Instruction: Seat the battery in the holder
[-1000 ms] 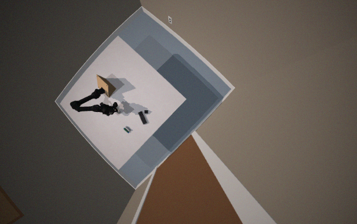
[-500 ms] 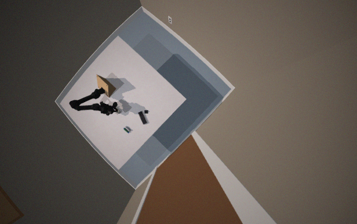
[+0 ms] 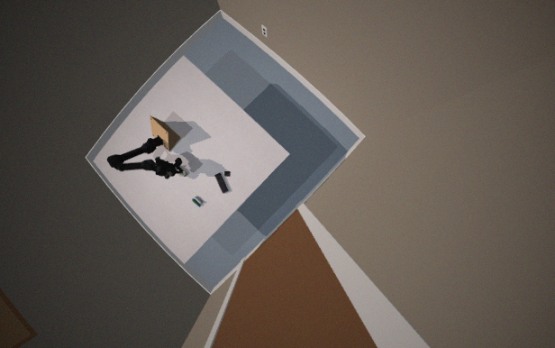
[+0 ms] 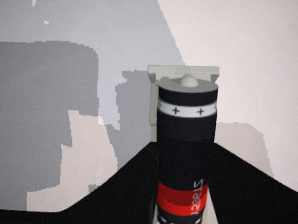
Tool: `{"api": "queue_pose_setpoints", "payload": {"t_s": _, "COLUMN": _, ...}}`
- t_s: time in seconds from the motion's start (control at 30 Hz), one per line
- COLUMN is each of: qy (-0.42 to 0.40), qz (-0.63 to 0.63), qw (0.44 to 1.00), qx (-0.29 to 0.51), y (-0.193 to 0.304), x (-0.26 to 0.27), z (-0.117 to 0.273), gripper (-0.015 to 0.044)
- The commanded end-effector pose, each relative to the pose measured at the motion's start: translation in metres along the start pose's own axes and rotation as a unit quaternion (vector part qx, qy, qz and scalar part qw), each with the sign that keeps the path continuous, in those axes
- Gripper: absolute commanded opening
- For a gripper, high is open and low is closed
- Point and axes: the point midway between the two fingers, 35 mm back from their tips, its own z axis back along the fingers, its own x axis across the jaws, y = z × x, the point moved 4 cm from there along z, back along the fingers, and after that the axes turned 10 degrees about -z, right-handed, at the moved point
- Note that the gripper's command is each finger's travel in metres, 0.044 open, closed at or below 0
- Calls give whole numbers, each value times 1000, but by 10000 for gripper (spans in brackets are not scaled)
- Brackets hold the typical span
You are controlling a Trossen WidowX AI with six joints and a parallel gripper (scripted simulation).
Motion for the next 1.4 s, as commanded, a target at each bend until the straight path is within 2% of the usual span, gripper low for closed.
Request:
{"api": "queue_pose_setpoints", "payload": {"t_s": 0.0, "qy": -2, "qz": 4, "qw": 1000, "qx": 0, "y": 5, "x": 0, "z": 1, "gripper": 73}}
{"api": "queue_pose_setpoints", "payload": {"t_s": 0.67, "qy": -5, "qz": 4, "qw": 1000, "qx": 5, "y": 17, "x": -2, "z": 7, "gripper": 73}}
{"api": "queue_pose_setpoints", "payload": {"t_s": 1.37, "qy": -3, "qz": 1, "qw": 998, "qx": 59, "y": 8, "x": 1, "z": 1, "gripper": 73}}
